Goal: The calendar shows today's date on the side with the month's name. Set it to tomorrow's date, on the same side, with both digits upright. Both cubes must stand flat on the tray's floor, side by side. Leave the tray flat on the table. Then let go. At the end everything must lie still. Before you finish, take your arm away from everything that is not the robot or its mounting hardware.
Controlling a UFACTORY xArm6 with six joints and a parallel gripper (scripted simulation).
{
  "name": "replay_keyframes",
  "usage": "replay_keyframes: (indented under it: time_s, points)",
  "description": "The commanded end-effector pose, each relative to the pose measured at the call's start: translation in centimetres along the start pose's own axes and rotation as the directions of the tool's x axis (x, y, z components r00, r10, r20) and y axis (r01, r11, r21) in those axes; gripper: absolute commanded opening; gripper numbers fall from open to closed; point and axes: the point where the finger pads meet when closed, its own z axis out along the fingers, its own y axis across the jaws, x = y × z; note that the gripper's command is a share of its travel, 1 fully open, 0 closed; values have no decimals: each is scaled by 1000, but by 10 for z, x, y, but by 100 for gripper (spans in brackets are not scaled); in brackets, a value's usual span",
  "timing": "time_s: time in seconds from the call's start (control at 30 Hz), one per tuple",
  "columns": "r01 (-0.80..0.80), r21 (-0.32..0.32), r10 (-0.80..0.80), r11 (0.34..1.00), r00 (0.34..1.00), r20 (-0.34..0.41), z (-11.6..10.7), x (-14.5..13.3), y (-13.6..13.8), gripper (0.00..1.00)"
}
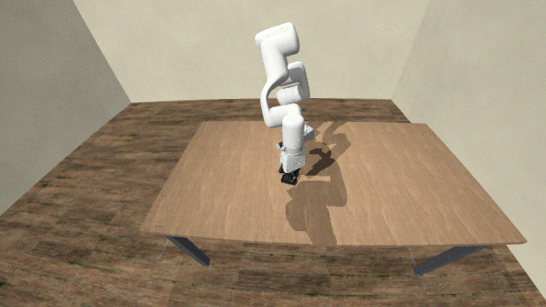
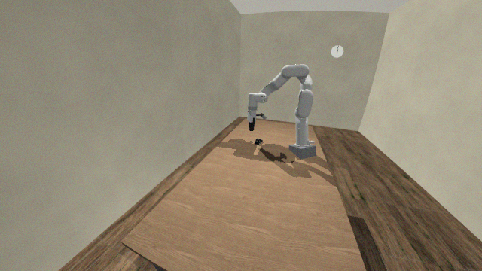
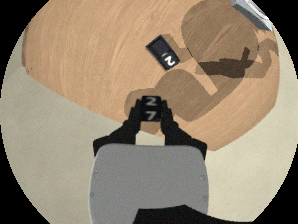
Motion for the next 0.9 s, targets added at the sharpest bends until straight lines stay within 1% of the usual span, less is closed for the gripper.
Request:
replay_keyframes:
  time_s: [0.0, 0.1, 0.2, 0.23, 0.27, 0.4, 0.47, 0.6, 0.87]
  points:
    - [-170, 16, 170, 985, 985, -8, 1, -20, -3, 27]
    - [-234, 16, 234, 972, 972, -6, 2, -27, -3, 27]
    - [-338, 17, 338, 941, 941, -5, 5, -39, -3, 27]
    - [-345, 17, 345, 938, 938, -4, 5, -40, -3, 27]
    - [-391, 17, 391, 920, 920, -4, 6, -45, -3, 27]
    - [-489, 18, 489, 872, 872, -1, 9, -58, -3, 27]
    - [-489, 18, 489, 872, 872, -1, 9, -58, -3, 27]
    - [-537, 18, 537, 843, 844, 0, 11, -64, -2, 27]
    - [-539, 18, 539, 842, 842, 0, 11, -64, -2, 27]
